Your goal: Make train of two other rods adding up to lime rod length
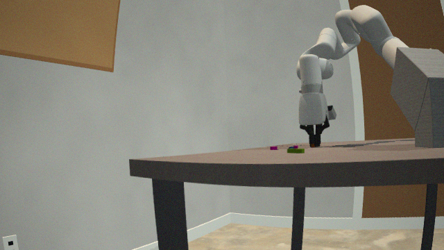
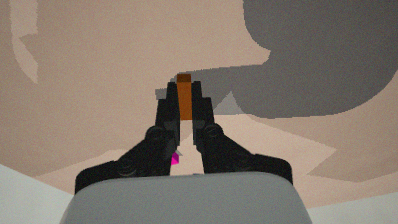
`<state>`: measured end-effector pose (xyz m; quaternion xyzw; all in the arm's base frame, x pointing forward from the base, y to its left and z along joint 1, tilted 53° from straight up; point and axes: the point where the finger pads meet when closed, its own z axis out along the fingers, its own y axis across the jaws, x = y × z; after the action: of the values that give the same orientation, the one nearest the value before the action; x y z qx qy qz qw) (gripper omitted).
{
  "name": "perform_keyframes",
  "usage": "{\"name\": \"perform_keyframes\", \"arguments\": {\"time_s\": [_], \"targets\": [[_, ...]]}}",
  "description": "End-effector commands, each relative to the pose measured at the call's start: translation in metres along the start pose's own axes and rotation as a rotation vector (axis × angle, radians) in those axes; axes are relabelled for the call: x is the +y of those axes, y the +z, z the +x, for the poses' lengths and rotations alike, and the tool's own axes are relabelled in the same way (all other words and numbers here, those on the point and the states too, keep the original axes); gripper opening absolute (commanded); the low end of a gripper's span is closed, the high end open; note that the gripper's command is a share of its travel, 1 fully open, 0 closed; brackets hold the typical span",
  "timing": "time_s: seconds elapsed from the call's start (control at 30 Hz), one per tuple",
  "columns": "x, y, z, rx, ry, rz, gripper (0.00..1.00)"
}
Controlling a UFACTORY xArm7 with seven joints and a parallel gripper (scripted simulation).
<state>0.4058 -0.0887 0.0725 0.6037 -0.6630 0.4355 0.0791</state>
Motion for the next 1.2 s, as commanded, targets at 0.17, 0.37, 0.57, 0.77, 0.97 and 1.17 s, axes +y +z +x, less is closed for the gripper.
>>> {"name": "perform_keyframes", "arguments": {"time_s": [0.17, 0.37, 0.57, 0.77, 0.97, 1.17], "targets": [[-0.001, -0.029, -0.001, -0.002, -0.001, 0.003, 0.04], [-0.001, -0.067, -0.001, -0.002, -0.001, 0.003, 0.04], [-0.001, -0.097, -0.001, -0.002, -0.001, 0.003, 0.04], [-0.001, -0.1, -0.001, -0.002, -0.001, 0.003, 0.04], [-0.001, -0.1, -0.001, -0.002, -0.001, 0.003, 0.04], [-0.011, -0.101, -0.034, 0.002, 0.047, 0.007, 0.04]]}}
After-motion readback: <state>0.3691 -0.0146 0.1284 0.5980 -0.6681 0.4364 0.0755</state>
